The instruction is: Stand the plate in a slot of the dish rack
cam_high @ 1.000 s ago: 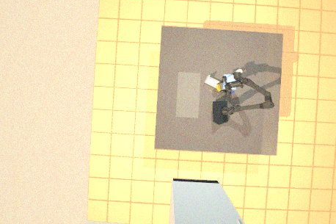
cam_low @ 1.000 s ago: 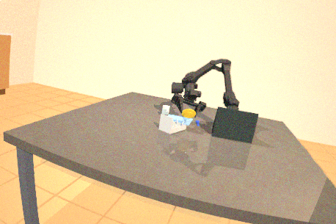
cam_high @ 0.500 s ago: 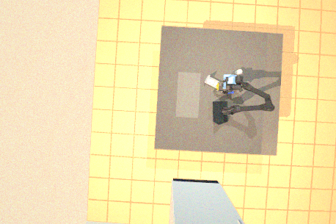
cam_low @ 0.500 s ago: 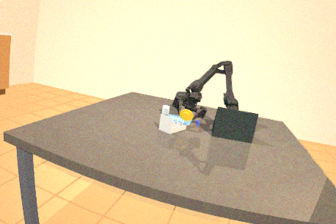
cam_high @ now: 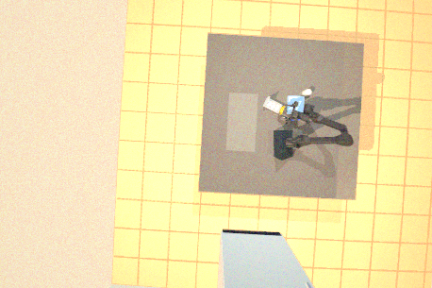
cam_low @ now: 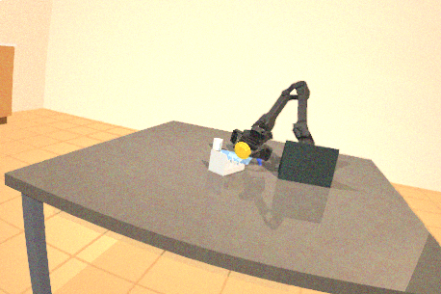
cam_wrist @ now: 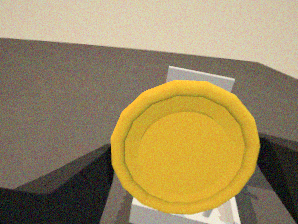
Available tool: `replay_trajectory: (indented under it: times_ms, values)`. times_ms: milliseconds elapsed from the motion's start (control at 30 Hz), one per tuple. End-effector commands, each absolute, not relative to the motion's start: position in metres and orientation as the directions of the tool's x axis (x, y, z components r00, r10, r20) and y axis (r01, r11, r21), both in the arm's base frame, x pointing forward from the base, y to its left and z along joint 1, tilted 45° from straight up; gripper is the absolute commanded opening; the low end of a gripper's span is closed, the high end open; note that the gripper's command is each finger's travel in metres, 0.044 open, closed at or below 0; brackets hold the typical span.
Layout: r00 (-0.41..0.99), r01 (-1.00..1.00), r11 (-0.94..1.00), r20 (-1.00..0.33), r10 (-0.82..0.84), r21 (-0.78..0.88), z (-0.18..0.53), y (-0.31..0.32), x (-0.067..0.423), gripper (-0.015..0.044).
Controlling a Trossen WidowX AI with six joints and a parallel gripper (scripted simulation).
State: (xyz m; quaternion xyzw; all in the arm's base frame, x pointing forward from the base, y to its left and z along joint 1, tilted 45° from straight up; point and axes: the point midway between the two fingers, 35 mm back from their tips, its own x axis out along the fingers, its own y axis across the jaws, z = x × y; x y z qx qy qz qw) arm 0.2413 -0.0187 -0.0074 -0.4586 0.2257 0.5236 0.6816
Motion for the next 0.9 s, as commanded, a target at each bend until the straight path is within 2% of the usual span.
replay_trajectory:
  times_ms: [0,867]
  values:
    - [0.433,-0.883,0.085,-0.733,0.525,-0.461,-0.002,-0.023,0.241,0.0]
    - [0.459,-0.87,0.103,-0.716,0.525,-0.482,-0.014,-0.011,0.255,0.0]
